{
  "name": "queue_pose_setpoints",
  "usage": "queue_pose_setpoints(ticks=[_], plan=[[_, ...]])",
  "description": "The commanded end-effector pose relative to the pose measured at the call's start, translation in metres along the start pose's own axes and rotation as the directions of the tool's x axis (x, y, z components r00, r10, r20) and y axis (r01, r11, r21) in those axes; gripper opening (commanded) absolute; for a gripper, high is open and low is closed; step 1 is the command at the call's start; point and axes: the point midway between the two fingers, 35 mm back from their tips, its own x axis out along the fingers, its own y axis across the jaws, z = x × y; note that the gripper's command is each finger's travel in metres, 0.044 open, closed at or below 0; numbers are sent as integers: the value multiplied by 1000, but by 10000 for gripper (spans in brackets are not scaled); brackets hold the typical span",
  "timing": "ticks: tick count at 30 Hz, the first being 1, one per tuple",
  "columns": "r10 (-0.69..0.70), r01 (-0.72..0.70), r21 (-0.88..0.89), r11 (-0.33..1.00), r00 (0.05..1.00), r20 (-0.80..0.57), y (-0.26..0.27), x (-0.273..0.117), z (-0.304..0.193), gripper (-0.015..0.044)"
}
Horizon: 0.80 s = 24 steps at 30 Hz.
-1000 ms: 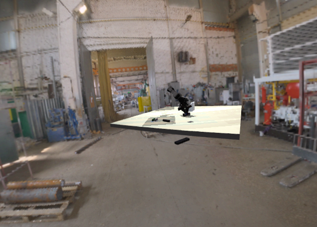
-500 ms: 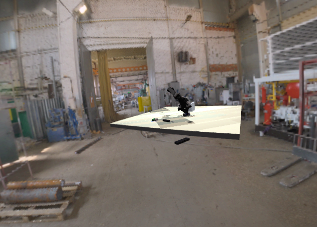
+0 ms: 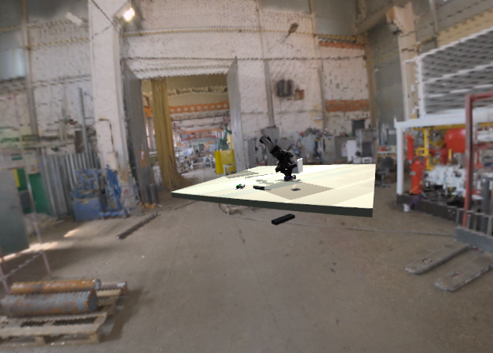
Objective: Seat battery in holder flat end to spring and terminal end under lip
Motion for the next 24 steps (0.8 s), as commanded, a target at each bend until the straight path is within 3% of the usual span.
queue_pose_setpoints(ticks=[1, 5, 9, 21, 24], plan=[[0, 0, -3, 1000, 1000, -2, 0, 0, 1, 72], [-1, 1, -3, 1000, 1000, -2, 0, 0, 1, 72], [-1, 1, -3, 1000, 1000, -2, 0, 0, 1, 174], [1, -1, 0, 1000, 1000, -1, 4, -15, -2, 174], [-1, 1, -8, 1000, 1000, -1, 5, -20, -3, 253]])
